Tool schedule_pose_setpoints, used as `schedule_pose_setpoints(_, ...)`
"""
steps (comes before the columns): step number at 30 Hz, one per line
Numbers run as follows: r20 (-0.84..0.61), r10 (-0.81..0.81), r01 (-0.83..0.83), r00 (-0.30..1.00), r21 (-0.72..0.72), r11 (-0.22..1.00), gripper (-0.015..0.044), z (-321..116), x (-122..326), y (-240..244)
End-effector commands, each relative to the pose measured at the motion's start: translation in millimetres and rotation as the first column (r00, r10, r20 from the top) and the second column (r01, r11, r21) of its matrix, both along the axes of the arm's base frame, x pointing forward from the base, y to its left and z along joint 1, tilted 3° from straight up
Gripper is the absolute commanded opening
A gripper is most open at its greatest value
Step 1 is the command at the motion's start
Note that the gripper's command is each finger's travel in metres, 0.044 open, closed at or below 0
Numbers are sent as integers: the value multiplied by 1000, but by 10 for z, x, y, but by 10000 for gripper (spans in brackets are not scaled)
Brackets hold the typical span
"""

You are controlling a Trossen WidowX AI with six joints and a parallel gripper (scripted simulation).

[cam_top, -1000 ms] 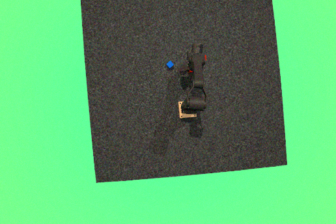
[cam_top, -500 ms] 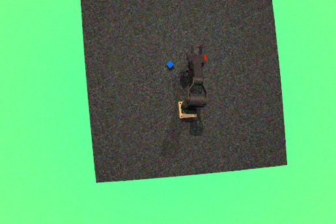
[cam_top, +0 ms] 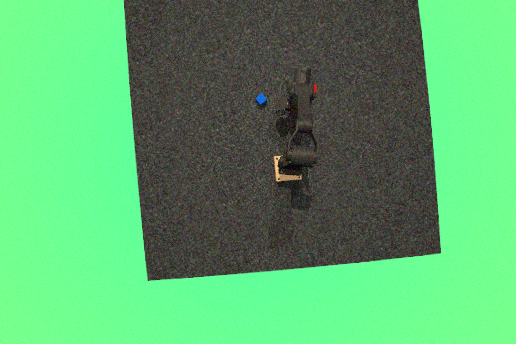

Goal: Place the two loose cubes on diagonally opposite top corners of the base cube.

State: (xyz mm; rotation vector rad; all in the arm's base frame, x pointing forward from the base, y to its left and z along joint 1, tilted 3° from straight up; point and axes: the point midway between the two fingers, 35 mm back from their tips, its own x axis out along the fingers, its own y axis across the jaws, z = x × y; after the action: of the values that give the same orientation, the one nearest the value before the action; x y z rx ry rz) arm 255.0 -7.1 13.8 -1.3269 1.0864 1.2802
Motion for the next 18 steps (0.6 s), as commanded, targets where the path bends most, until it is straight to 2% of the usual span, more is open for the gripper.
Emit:
schedule_pose_setpoints(1,11,-4,4,1000,4,1000,105,150,46,1)
schedule_pose_setpoints(18,11,-4,4,1000,4,1000,105,675,24,-10)
